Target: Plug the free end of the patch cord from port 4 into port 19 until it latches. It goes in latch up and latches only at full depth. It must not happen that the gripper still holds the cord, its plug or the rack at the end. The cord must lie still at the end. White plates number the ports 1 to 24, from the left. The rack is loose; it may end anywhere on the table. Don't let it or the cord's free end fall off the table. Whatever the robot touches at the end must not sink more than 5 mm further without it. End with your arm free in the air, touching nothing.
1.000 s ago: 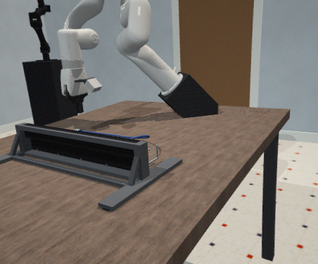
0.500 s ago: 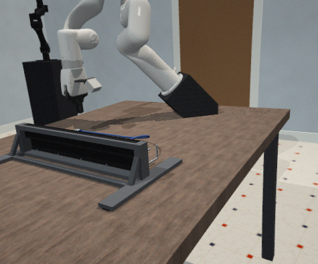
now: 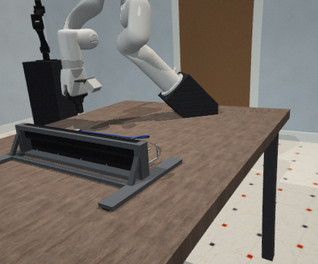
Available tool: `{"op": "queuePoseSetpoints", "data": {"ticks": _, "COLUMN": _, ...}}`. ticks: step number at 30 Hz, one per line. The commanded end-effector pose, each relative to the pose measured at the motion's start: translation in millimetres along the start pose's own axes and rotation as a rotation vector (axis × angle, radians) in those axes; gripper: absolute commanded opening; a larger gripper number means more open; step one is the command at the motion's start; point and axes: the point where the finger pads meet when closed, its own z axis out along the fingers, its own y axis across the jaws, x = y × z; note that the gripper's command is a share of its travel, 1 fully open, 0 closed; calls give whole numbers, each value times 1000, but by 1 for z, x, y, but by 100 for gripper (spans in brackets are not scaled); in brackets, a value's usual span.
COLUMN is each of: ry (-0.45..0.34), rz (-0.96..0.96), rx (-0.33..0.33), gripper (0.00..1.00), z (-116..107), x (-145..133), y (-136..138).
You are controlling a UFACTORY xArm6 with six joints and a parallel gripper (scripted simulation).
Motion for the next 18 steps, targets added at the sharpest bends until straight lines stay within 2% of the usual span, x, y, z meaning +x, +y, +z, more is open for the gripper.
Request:
{"op": "queuePoseSetpoints", "data": {"ticks": 1, "ry": -1, "rz": 0, "rx": -3, "gripper": 0, "z": -1, "x": -1, "y": 1}}
{"op": "queuePoseSetpoints", "data": {"ticks": 18, "ry": 0, "rz": -6, "rx": -2, "gripper": 0, "z": 0, "x": -5, "y": 1}}
